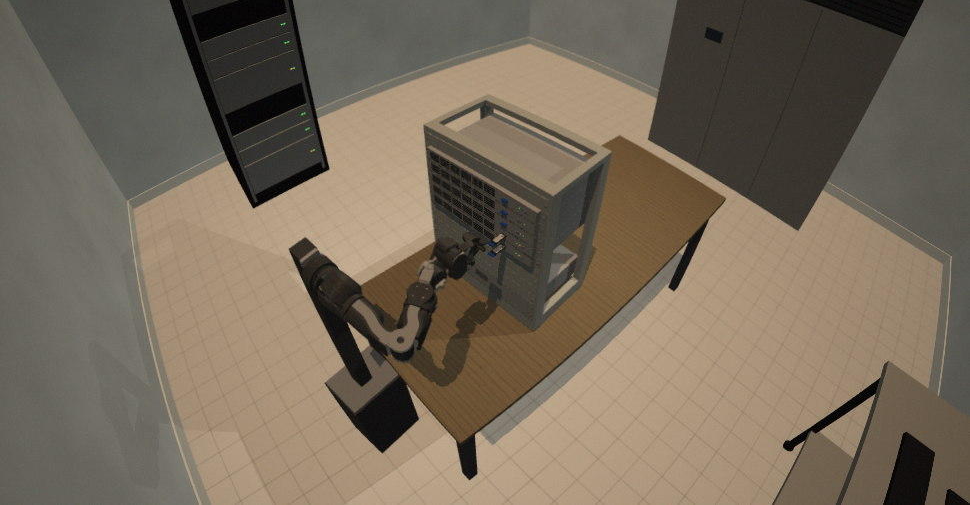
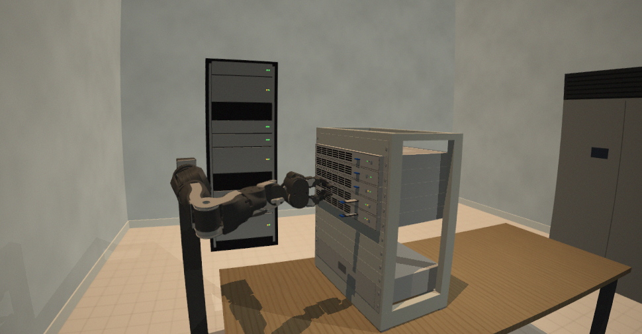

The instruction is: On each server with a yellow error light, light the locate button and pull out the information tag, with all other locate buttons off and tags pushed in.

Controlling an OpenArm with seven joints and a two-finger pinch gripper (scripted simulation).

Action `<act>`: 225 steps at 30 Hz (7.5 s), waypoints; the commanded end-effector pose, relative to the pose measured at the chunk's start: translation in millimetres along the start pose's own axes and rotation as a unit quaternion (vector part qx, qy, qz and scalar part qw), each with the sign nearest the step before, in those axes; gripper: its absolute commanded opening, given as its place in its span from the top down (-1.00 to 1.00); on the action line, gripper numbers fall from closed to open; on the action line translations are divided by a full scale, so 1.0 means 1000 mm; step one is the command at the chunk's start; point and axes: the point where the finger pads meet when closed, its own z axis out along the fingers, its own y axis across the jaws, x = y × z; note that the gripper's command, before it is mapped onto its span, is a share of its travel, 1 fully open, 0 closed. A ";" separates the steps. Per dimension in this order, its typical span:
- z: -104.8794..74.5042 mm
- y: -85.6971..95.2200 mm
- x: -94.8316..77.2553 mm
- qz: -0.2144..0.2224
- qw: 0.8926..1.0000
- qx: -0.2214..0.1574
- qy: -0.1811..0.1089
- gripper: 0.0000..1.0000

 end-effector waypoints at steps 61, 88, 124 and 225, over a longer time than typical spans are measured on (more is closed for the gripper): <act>0.088 -0.005 0.000 0.001 1.000 0.004 -0.002 0.80; 0.094 -0.005 0.001 0.001 1.000 0.003 -0.001 0.80; 0.102 -0.004 0.002 0.001 1.000 0.004 -0.001 0.80; 0.055 -0.002 0.003 0.001 1.000 0.002 0.000 1.00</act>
